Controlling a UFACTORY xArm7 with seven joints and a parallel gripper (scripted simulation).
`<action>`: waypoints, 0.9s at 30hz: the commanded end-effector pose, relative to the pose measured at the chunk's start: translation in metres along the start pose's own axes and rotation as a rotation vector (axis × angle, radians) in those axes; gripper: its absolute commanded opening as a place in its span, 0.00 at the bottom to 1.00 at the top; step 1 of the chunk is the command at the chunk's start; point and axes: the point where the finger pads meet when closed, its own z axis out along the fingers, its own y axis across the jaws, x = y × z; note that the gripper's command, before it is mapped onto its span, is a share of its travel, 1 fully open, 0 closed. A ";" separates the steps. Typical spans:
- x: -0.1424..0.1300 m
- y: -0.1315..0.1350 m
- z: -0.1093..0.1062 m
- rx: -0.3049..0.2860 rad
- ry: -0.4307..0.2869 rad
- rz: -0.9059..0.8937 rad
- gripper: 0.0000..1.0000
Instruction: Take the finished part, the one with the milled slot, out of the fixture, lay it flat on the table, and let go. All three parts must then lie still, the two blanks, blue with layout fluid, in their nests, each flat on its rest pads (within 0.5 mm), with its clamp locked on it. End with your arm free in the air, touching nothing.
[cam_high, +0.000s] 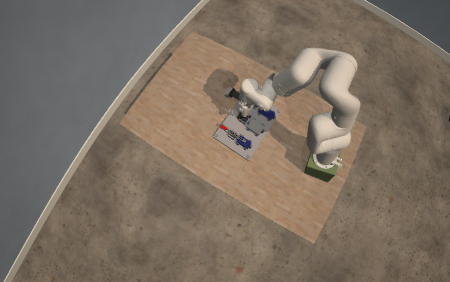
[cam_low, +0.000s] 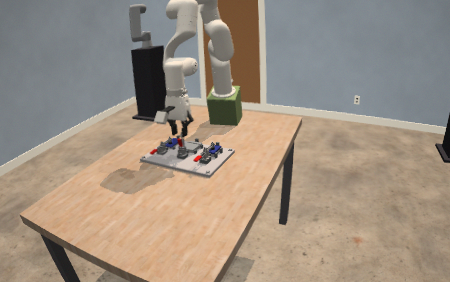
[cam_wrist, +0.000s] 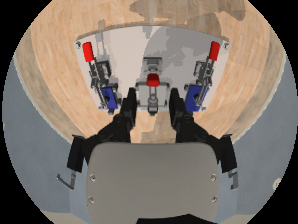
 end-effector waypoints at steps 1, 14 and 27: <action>0.001 0.000 -0.001 0.000 0.003 0.000 0.47; 0.001 0.000 0.000 0.000 0.003 0.000 1.00; 0.001 0.000 0.006 0.000 0.003 0.000 1.00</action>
